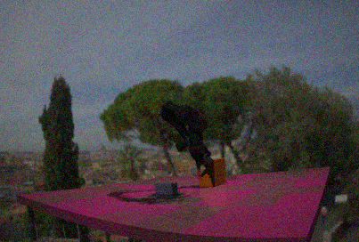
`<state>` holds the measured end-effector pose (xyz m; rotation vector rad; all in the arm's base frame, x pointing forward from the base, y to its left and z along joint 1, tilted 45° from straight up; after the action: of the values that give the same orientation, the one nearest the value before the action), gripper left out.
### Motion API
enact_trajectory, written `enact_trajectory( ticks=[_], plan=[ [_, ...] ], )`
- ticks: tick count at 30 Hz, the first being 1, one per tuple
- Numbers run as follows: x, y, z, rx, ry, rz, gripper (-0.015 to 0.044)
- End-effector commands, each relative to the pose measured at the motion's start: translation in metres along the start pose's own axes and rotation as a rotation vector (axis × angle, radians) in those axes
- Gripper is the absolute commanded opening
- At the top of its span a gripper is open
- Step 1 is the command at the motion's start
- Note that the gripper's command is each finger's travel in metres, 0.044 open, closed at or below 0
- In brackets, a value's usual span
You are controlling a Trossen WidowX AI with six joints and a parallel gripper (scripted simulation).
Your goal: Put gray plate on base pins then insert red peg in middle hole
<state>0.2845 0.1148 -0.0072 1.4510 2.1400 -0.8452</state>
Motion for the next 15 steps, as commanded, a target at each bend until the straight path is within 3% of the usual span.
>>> enact_trajectory(
  ticks=[1,15],
  plan=[
    [-0.013,0.004,-0.002,-0.006,0.002,0.002,0.0000],
    [-0.054,0.010,-0.005,-0.012,-0.002,0.004,0.0000]
  ],
)
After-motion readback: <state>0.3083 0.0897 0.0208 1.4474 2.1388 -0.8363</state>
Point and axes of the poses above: the point midway between the two fingers, 35 mm back from their tips, its own z axis out along the fingers, its own y axis across the jaws, x = y × z, the point moved 2 cm from there along -z, back along the fingers, and after that the axes turned 9 degrees about z, right-handed, at the moved point
